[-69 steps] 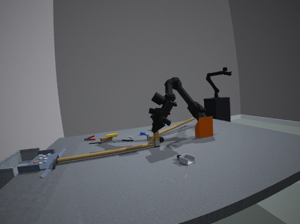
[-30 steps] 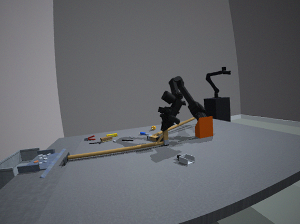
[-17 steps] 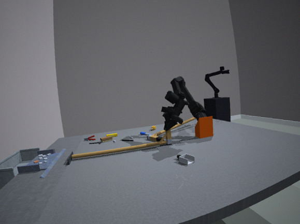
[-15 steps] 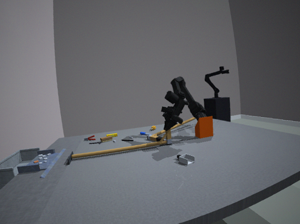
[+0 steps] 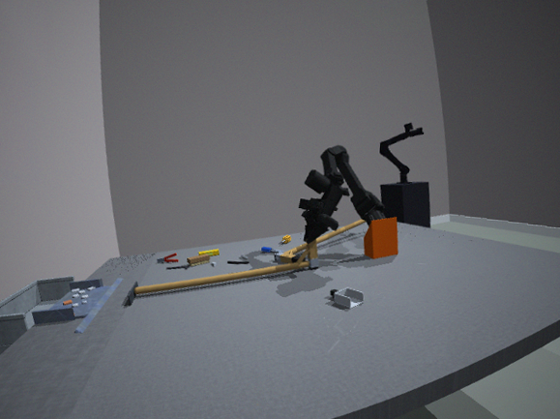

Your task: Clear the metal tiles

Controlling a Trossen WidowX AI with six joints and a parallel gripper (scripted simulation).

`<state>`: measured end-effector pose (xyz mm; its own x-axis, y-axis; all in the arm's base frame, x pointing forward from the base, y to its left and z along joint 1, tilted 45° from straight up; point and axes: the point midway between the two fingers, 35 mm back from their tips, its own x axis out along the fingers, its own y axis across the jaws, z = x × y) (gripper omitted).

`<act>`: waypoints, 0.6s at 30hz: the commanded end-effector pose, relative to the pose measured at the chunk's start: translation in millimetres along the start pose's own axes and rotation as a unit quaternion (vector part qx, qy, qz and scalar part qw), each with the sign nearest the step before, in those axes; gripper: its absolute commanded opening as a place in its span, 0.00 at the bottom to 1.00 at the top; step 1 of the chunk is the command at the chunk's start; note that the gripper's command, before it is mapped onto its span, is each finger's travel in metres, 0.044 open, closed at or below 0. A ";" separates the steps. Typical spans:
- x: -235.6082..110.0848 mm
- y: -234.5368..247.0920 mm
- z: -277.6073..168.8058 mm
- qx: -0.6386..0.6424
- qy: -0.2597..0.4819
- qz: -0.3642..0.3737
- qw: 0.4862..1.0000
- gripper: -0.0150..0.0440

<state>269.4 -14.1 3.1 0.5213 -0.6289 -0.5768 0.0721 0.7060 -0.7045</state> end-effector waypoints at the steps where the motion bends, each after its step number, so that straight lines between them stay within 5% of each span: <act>1: -0.9 -5.9 1.5 0.003 -0.002 -0.001 1.000 0.25; 18: -2.4 -28.1 -0.4 0.003 -0.002 -0.002 1.000 0.25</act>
<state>265.6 -30.3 20.0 0.5191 -0.6316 -0.5759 0.0746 0.7046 -0.7056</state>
